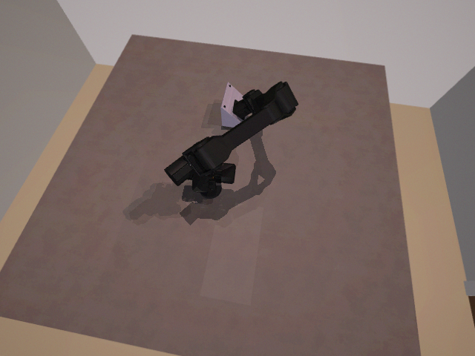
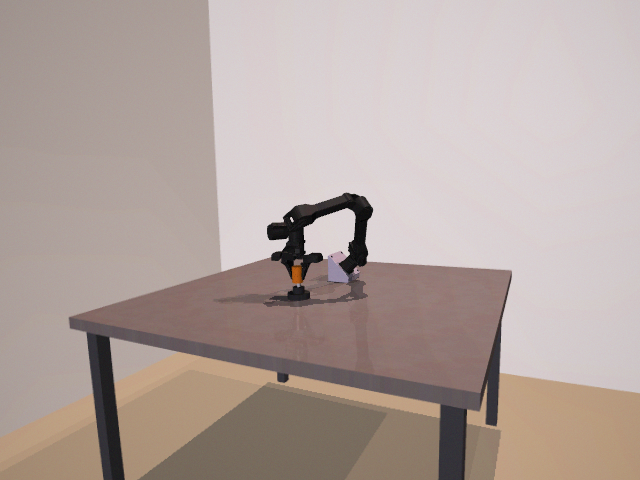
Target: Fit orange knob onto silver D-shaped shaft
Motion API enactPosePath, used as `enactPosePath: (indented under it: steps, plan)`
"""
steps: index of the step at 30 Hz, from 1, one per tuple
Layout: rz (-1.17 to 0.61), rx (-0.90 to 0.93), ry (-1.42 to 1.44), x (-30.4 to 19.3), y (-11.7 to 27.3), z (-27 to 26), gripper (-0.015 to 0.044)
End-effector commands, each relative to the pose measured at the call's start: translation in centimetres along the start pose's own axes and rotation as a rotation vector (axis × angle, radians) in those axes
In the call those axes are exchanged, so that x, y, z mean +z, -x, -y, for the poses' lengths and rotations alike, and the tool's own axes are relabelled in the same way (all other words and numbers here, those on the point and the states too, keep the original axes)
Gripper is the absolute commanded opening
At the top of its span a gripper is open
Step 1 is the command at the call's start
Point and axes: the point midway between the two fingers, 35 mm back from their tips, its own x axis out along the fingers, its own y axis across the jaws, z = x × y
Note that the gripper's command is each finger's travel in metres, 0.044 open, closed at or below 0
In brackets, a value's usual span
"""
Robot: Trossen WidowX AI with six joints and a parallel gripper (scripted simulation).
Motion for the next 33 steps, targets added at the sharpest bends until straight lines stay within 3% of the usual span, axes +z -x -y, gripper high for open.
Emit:
enactPosePath:
  steps: [1,7,14,33]
  plan:
    - [0.008,0.000,0.007,0.24,0.10,0.03,0.0000]
    - [0.008,0.000,0.017,0.14,0.47,0.01,0.0000]
    - [0.008,-0.001,0.216,-0.19,0.60,-0.13,0.0000]
    - [0.008,-0.001,0.216,-0.41,0.00,-0.10,0.0000]
